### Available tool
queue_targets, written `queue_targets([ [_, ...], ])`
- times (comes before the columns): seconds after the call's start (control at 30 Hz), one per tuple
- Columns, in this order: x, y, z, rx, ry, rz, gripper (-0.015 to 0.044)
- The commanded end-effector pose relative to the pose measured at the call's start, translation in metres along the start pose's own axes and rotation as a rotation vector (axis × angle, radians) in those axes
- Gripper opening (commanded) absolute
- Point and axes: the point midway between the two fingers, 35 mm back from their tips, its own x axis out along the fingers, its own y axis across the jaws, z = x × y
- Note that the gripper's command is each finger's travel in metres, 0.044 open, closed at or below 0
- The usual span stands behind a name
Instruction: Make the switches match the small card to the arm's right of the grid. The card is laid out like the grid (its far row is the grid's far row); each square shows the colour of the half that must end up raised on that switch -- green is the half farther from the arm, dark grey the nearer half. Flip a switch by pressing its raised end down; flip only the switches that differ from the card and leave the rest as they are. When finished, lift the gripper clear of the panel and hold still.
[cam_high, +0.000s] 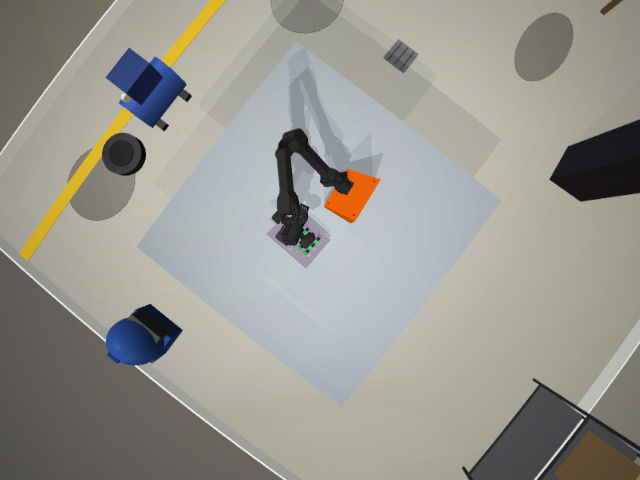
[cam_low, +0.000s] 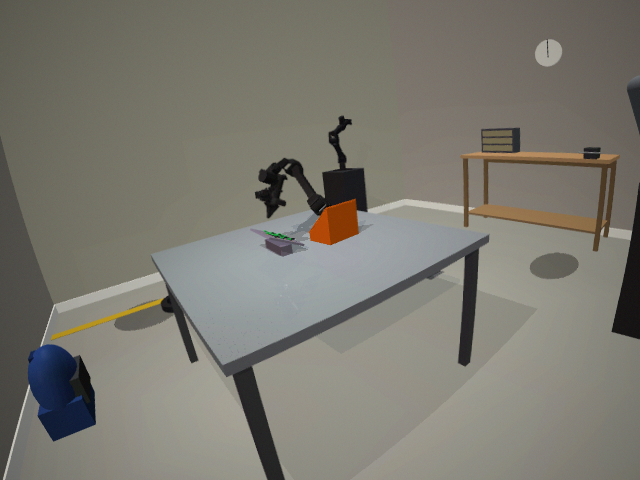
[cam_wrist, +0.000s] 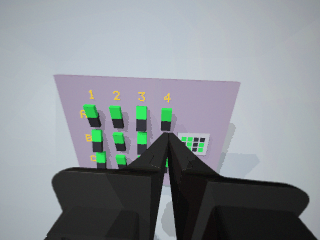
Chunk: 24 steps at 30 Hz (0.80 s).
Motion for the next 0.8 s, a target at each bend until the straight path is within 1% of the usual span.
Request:
queue_targets([
  [0.0,0.016,0.0,-0.002,-0.013,0.017,0.002,0.0],
  [0.03,0.026,0.0,-0.002,-0.013,0.024,0.001,0.0],
  [0.1,0.033,-0.001,-0.002,-0.013,0.027,0.001,0.0],
  [0.2,0.033,-0.001,-0.002,-0.013,0.027,0.001,0.0],
  [0.3,0.042,-0.001,-0.002,-0.013,0.027,0.001,0.0],
  [0.77,0.057,-0.001,-0.002,-0.012,0.026,0.0,0.0],
])
